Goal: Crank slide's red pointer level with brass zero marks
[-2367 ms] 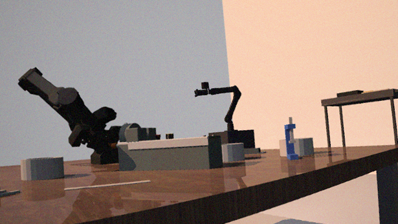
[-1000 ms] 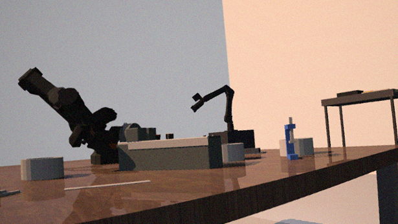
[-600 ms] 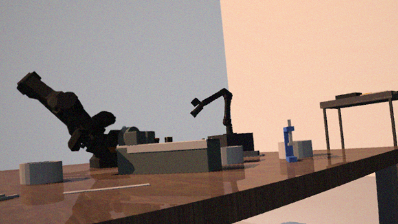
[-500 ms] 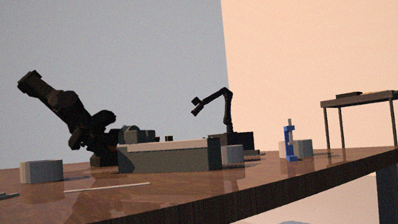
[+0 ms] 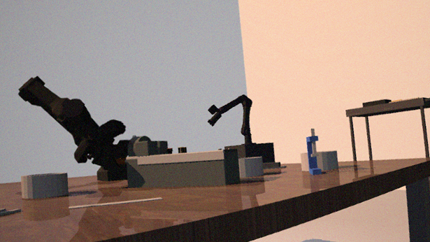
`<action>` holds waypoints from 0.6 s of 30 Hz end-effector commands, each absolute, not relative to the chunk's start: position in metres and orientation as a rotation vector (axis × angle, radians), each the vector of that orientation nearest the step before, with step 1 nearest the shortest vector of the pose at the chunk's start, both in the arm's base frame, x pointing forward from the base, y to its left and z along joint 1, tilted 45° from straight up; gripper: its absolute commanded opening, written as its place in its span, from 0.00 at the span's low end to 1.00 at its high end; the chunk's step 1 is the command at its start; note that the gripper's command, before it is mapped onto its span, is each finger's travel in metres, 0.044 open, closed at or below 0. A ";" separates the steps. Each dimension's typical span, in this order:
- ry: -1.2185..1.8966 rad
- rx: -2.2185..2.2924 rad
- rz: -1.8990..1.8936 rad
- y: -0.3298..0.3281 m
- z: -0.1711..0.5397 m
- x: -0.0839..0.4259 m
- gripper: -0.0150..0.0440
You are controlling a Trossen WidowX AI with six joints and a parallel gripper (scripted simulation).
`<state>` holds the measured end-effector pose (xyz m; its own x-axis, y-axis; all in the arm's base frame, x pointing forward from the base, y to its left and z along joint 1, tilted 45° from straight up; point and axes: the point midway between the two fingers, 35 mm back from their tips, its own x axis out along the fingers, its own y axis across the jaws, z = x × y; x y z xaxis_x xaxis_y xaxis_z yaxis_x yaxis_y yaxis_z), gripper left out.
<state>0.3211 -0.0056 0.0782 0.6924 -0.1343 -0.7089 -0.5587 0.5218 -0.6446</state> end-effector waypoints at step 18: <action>0.793 -1.010 0.290 0.015 0.099 0.318 1.00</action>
<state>0.3176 0.0076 0.0868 0.6820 -0.1327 -0.7192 -0.5696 0.5205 -0.6361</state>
